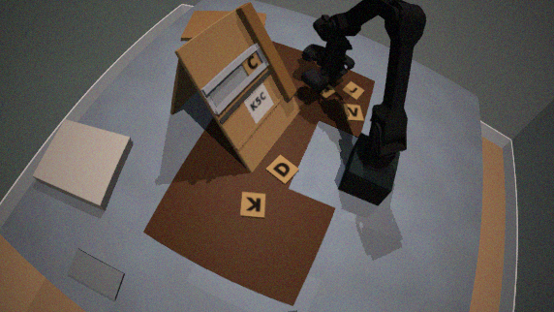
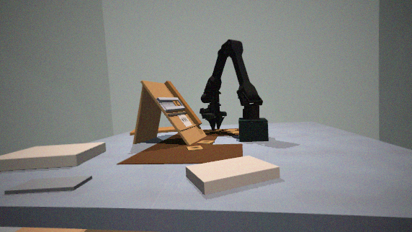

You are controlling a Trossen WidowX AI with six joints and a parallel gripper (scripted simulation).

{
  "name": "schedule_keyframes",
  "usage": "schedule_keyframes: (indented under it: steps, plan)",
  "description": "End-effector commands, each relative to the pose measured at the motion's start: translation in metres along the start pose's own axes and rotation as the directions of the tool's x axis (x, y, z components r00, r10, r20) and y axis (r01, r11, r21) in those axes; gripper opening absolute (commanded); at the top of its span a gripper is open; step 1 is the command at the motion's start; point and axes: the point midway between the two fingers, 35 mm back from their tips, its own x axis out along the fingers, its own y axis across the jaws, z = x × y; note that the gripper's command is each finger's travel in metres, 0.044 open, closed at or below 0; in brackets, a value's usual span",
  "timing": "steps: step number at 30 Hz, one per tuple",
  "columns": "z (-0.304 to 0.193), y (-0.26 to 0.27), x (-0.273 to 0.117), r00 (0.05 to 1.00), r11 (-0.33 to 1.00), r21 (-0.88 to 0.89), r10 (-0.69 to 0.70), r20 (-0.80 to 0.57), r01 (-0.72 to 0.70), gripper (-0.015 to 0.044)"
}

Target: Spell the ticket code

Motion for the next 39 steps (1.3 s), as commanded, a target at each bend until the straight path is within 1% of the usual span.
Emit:
schedule_keyframes:
  steps: [1,23,31,39]
  plan:
    - [0.000,0.000,-0.003,1.000,1.000,0.004,-0.002,-0.002,0.002,0.0000]
    - [0.003,0.000,-0.017,1.000,1.000,0.002,-0.011,0.011,0.011,0.0000]
    - [0.023,-0.001,-0.046,0.986,0.994,0.040,-0.111,0.126,0.106,0.0000]
    - [0.049,0.003,-0.083,0.939,0.976,0.084,-0.216,0.266,0.201,0.0000]
